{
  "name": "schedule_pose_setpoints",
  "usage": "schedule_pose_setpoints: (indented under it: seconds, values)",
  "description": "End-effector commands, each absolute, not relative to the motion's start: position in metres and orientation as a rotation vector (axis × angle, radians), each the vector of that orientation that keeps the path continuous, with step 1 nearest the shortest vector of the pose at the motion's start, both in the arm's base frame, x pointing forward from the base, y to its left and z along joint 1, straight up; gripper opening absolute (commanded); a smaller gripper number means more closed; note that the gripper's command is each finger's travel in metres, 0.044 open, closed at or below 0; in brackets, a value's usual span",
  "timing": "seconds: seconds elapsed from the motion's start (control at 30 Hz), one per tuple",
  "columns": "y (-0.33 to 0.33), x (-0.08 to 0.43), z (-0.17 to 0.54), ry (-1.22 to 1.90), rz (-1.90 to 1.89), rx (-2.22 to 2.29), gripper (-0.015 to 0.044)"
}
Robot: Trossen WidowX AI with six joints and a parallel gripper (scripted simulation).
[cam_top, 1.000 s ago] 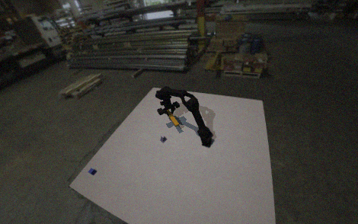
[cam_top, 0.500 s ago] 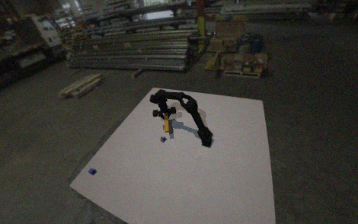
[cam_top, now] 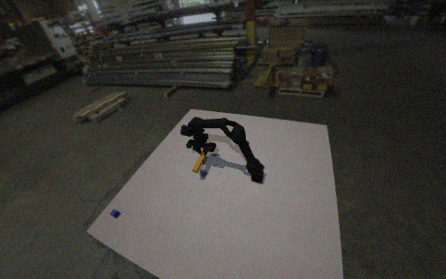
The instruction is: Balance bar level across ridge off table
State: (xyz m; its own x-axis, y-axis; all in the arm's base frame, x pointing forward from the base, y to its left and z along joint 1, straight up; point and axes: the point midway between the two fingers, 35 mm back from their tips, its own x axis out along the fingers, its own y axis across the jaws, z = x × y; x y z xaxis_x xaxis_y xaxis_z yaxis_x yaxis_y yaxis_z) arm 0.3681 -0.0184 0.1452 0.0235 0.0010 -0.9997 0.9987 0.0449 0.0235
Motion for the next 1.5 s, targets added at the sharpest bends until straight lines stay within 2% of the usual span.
schedule_pose_setpoints:
  seconds: [0.0, 0.47, 1.47]
  values:
    - [-0.002, 0.365, 0.148, 1.146, -1.243, 1.285, 0.0000]
    - [0.041, 0.341, 0.148, 0.966, -1.481, 1.533, 0.0000]
    - [0.043, 0.339, 0.105, 0.965, -1.484, 1.535, 0.0000]
